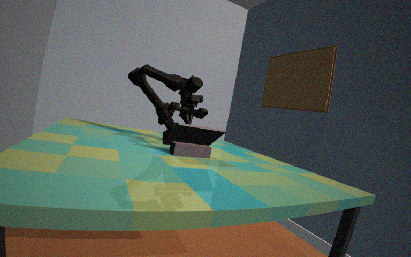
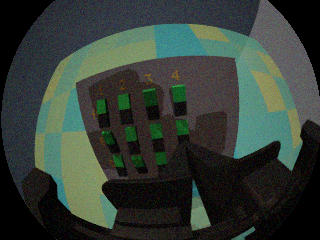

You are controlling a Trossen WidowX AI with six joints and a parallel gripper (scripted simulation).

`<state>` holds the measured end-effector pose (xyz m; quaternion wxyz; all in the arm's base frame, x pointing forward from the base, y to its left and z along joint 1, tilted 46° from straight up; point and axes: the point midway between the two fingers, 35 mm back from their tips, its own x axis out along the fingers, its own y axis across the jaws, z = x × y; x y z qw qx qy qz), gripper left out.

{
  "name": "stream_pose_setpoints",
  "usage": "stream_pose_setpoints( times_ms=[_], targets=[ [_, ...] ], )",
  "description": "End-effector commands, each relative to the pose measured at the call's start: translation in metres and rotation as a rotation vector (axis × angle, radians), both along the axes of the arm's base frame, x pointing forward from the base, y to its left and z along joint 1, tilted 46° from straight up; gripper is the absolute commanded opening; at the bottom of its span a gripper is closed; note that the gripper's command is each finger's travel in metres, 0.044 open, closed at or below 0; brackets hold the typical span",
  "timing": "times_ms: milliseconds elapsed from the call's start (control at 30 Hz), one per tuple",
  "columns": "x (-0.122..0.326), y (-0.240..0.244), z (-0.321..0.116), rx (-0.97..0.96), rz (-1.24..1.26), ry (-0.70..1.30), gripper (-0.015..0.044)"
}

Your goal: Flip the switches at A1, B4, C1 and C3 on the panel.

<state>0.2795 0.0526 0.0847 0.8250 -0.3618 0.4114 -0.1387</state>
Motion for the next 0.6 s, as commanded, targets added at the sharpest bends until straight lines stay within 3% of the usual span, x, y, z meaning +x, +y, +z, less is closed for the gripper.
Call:
stream_pose_setpoints(
  times_ms=[0,167,400,567],
  targets=[
    [-0.018,0.014,0.021,0.006,0.012,-0.032,0.0000],
    [-0.020,0.019,0.013,0.010,0.012,-0.029,0.0000],
    [-0.063,0.050,-0.063,0.013,0.011,-0.027,0.0000],
    [-0.068,0.051,-0.070,0.011,0.012,-0.031,0.0000]
  ],
)
